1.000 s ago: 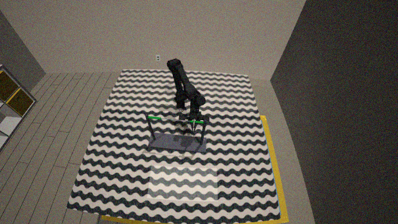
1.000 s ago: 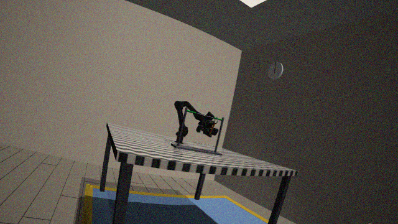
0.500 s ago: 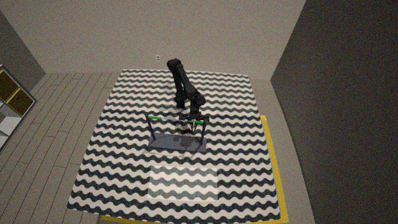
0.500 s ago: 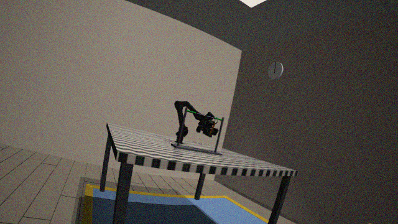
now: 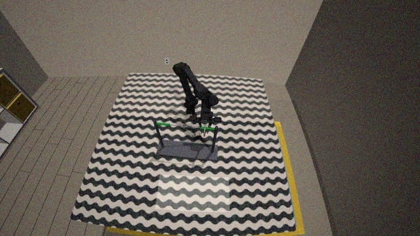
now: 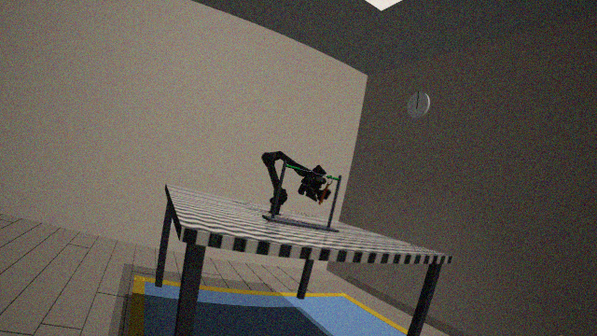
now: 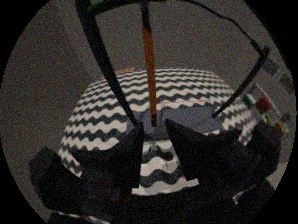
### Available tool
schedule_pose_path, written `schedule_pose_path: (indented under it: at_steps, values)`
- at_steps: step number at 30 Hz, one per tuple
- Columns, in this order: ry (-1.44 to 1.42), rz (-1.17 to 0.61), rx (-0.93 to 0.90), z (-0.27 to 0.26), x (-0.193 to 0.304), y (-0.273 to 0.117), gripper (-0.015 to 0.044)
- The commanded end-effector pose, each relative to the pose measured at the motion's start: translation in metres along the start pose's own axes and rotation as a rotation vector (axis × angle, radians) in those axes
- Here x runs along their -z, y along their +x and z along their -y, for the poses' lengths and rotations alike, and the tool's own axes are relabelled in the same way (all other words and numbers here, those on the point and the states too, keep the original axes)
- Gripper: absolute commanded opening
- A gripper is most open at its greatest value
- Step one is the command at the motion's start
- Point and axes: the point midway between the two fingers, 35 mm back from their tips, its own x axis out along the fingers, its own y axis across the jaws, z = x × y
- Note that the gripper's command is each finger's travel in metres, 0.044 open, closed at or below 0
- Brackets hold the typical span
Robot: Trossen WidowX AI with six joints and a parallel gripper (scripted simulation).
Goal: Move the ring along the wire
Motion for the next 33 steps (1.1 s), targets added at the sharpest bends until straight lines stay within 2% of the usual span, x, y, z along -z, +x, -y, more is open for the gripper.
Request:
schedule_pose_path:
  at_steps: [1,31,33]
  values:
    - [0.011,0.012,-0.001,0.0013,-0.0038,-0.0146,0.016]
    - [0.011,0.012,-0.001,0.0014,-0.0037,-0.0152,0.016]
    - [0.007,0.007,-0.004,0.0,-0.0025,-0.021,0.0212]
